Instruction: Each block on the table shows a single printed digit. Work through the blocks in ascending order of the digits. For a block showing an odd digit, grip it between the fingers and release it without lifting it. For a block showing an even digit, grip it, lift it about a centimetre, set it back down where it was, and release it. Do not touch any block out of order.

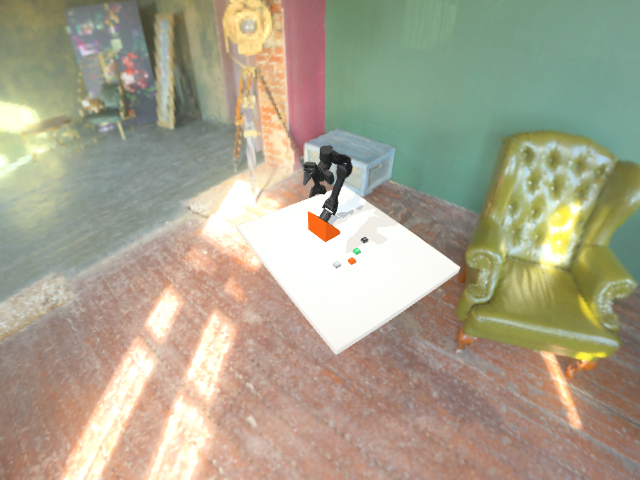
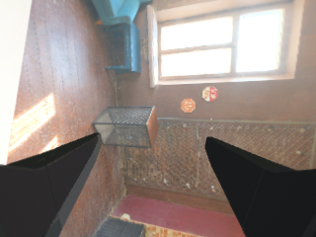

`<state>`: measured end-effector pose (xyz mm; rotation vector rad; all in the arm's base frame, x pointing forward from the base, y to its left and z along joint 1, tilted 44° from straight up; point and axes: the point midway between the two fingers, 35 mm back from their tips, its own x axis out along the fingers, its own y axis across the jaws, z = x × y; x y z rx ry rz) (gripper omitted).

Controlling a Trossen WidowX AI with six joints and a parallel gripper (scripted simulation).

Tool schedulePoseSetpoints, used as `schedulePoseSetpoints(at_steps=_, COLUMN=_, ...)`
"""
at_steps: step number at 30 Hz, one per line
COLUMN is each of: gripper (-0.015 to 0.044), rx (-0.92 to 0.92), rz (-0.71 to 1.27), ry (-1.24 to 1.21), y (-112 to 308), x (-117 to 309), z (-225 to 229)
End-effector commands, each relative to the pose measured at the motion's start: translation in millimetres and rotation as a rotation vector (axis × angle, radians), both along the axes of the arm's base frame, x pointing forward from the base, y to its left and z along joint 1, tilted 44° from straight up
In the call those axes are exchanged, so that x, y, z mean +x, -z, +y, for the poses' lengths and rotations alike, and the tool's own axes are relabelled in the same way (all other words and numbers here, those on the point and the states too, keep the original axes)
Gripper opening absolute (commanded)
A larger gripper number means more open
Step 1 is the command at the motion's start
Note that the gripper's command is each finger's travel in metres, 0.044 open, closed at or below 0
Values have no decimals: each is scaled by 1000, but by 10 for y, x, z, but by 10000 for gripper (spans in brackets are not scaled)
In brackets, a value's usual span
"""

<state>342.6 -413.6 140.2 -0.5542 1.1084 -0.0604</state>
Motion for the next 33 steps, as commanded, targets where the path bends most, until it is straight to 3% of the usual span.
schedulePoseSetpoints(at_steps=1, gripper=400, rx=217, rz=65, ry=-44, y=502, x=207, z=535)
schedulePoseSetpoints(at_steps=9, gripper=400, rx=655, rz=288, ry=-80, y=1303, x=356, z=1804)
schedulePoseSetpoints(at_steps=17, gripper=400, rx=1045, rz=656, ry=-3, y=1764, x=106, z=3111)
schedulePoseSetpoints(at_steps=33, gripper=400, rx=1073, rz=695, ry=11, y=1786, x=70, z=3218)
